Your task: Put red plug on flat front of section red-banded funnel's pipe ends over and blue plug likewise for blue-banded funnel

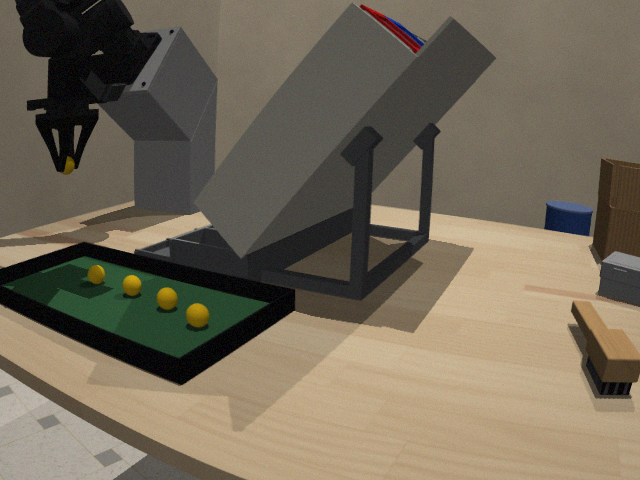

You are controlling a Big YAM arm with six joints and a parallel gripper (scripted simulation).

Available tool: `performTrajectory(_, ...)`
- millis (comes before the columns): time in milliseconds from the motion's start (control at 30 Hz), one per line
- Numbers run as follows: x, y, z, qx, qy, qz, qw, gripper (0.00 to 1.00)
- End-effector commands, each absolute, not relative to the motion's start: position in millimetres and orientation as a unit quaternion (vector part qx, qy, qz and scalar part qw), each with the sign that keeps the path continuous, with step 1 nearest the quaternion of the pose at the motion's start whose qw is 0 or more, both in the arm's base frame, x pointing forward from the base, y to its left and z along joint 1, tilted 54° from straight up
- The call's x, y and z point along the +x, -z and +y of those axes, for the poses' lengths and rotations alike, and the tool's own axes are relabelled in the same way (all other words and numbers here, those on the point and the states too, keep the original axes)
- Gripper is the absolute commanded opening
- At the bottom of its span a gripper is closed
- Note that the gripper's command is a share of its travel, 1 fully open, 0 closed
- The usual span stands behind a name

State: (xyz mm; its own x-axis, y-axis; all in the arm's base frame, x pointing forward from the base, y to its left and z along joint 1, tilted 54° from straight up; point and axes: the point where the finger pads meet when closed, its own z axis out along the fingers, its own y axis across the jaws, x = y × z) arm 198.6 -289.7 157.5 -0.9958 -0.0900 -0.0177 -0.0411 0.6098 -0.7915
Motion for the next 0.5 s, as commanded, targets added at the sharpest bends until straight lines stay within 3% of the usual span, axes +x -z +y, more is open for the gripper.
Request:
performTrajectory(0,208.3,-168.9,-292.2,-0.035,0.445,0.894,0.036,0.00)
performTrajectory(200,209.1,-169.9,-292.3,-0.035,0.445,0.894,0.036,0.00)
performTrajectory(467,267.9,-182.9,-267.6,-0.035,0.444,0.895,0.034,0.00)
